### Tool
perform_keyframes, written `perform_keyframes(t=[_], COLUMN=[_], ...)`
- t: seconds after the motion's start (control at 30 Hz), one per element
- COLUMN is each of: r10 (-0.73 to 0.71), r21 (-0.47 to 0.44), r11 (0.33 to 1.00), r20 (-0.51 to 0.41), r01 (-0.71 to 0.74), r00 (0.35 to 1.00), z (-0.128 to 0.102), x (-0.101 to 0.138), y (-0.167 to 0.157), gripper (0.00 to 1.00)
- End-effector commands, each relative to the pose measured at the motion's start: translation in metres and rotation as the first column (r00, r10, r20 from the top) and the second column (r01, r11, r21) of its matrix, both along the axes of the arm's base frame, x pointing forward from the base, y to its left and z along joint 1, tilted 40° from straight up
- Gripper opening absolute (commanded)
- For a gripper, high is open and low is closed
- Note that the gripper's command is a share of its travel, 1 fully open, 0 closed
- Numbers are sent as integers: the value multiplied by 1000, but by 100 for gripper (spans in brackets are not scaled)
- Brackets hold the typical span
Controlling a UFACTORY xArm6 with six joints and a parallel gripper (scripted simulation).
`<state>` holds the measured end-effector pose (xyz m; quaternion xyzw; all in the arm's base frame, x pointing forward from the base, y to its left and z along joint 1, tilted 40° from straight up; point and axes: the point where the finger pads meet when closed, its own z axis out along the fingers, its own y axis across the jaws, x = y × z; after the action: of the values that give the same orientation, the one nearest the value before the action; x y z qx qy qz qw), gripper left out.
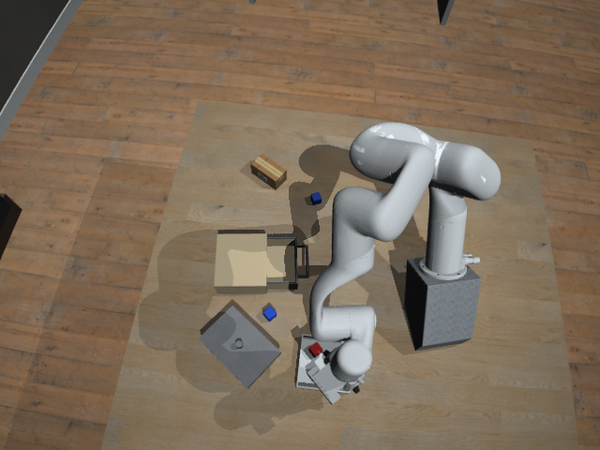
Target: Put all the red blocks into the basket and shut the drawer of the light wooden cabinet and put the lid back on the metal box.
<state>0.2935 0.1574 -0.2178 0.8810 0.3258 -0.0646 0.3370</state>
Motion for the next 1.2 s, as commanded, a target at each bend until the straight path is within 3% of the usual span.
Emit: perform_keyframes(t=[0.0,1.17], r10=[1,1], r21=[3,3], r11=[1000,1000], r20=[3,3], r01=[-1,-1], r00=[1000,1000], z=[-2,-28], x=[2,5], y=[0,-21], gripper=[0,0])
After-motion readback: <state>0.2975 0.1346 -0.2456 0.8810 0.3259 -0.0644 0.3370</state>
